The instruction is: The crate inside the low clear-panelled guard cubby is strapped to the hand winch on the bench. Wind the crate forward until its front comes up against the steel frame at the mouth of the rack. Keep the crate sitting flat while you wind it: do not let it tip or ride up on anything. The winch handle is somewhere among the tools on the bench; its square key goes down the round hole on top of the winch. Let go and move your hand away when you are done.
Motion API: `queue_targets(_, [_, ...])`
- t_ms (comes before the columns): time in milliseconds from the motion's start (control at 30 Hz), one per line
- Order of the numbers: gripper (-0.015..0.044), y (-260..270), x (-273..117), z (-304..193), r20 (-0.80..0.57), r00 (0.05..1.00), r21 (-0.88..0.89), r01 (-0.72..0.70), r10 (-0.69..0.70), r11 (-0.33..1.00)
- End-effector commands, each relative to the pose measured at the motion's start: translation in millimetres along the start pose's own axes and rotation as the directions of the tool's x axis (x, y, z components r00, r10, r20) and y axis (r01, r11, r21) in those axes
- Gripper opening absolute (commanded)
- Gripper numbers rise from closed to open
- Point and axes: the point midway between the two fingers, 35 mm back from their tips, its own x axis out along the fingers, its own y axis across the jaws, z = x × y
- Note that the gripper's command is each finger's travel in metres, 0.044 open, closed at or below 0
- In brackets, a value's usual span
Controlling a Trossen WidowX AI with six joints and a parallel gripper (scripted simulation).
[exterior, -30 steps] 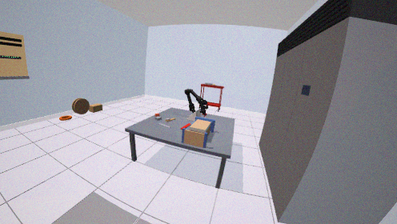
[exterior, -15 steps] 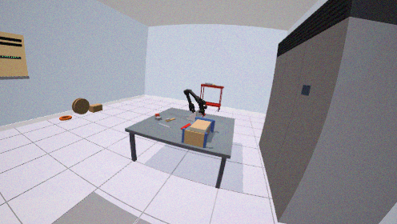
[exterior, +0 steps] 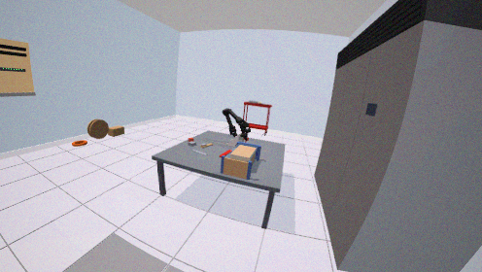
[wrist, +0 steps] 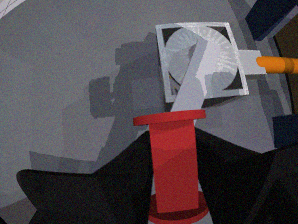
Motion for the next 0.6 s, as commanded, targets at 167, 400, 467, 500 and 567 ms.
queue_targets(167, [0.0000, -18.7, -1.7, -8.1, -0.019, 0.999, 0.012, 0.030, -0.030, 0.999])
queue_targets(400, [0.0000, -26.6, -2.7, -9.9, -0.020, 0.999, 0.012, 0.031, -0.030, 0.999])
queue_targets(467, [0.0000, -28.9, -2.9, -10.3, -0.020, 0.999, 0.012, 0.031, -0.031, 0.999])
queue_targets(500, [0.0000, -29.7, -3.0, -10.4, -0.020, 0.999, 0.012, 0.031, -0.031, 0.999])
queue_targets(567, [0.0000, -32.0, -3.2, -10.7, -0.020, 0.999, 0.012, 0.031, -0.031, 0.999])
